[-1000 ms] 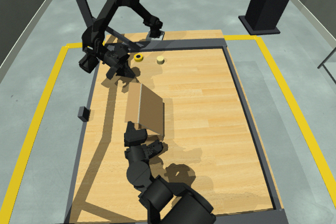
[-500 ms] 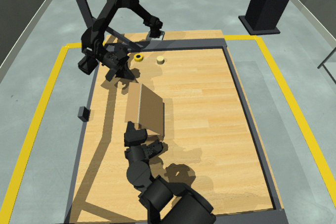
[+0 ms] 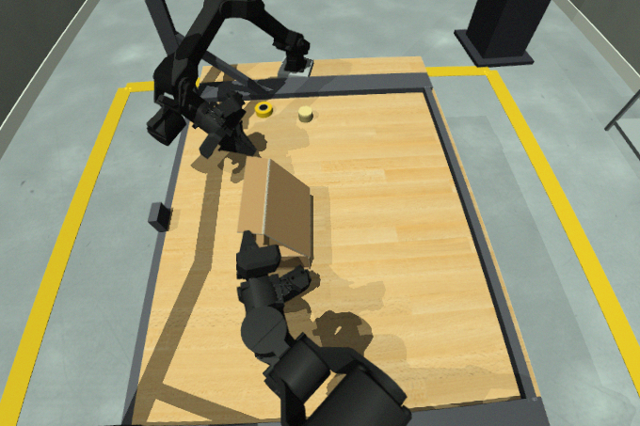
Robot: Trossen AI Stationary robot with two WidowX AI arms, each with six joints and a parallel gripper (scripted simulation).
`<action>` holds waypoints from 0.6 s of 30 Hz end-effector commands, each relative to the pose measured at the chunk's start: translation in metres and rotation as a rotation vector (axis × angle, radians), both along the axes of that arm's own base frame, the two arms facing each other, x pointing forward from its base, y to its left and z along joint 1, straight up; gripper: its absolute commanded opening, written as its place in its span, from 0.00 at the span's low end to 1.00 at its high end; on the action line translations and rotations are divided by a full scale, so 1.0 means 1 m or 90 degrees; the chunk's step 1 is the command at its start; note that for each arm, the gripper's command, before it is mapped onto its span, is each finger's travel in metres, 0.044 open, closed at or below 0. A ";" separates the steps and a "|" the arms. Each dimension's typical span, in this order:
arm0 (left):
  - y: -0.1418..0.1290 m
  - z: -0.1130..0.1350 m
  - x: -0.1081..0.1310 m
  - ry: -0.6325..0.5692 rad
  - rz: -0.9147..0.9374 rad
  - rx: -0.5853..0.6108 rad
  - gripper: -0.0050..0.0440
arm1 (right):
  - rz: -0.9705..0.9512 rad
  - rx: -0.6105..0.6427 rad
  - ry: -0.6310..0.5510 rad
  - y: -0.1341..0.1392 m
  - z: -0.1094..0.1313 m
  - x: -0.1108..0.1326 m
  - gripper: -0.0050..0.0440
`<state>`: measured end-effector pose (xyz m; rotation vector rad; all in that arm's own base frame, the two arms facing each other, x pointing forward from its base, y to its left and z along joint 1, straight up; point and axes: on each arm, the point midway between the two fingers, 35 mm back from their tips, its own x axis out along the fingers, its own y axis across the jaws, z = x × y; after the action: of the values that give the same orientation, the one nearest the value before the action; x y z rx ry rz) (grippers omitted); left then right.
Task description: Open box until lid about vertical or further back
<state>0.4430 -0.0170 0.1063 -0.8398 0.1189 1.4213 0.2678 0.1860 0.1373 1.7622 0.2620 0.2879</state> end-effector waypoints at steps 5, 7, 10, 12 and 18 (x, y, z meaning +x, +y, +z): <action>0.001 0.010 0.008 -0.018 0.000 -0.004 0.22 | 0.001 0.008 -0.007 0.001 0.004 0.000 0.12; 0.001 0.010 0.010 -0.018 0.000 -0.004 0.22 | 0.001 0.008 -0.007 0.001 0.004 0.000 0.12; 0.002 0.011 0.012 -0.019 0.000 -0.004 0.22 | 0.001 0.008 -0.007 0.001 0.004 0.000 0.12; 0.002 0.011 0.013 -0.020 0.000 -0.004 0.22 | 0.001 0.008 -0.007 0.001 0.004 0.000 0.12; 0.003 0.011 0.016 -0.021 0.000 -0.004 0.22 | 0.001 0.008 -0.007 0.001 0.004 0.000 0.12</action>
<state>0.4542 -0.0152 0.1064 -0.8464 0.1151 1.4183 0.2678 0.1860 0.1373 1.7622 0.2620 0.2879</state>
